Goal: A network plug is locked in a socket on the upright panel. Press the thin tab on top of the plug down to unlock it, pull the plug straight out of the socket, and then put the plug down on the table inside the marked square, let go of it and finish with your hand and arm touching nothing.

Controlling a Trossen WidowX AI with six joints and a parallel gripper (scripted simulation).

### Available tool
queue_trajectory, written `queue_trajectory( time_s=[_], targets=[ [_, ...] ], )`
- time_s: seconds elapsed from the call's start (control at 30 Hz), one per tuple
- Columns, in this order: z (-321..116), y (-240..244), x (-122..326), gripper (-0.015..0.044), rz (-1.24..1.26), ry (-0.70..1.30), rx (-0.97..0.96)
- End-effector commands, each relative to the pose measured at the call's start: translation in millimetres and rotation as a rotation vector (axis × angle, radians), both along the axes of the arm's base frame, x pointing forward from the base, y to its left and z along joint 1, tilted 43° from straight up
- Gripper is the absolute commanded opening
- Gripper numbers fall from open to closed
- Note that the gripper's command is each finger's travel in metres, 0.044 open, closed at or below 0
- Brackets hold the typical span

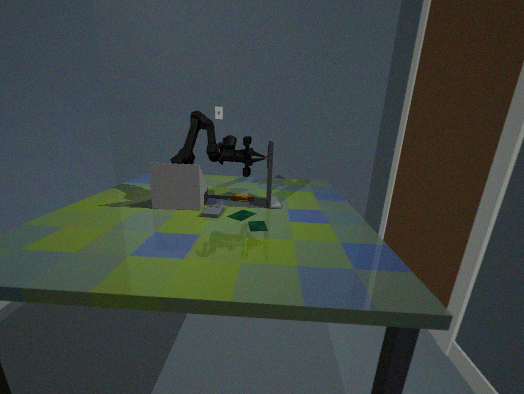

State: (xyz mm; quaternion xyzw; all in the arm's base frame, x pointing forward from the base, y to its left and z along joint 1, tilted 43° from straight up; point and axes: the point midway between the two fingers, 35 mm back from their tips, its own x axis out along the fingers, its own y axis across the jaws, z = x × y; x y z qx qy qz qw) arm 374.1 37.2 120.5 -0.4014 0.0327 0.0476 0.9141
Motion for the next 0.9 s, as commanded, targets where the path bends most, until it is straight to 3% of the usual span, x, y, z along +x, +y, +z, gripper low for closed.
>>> queue_trajectory(
  time_s=[0.0,0.87],
  targets=[
    [-0.9,-0.6,-3.9,0.0,0.001,0.002,0.0],
    [-2.7,-5.0,-19.6,0.0,0.001,0.003,-0.001]
  ],
)
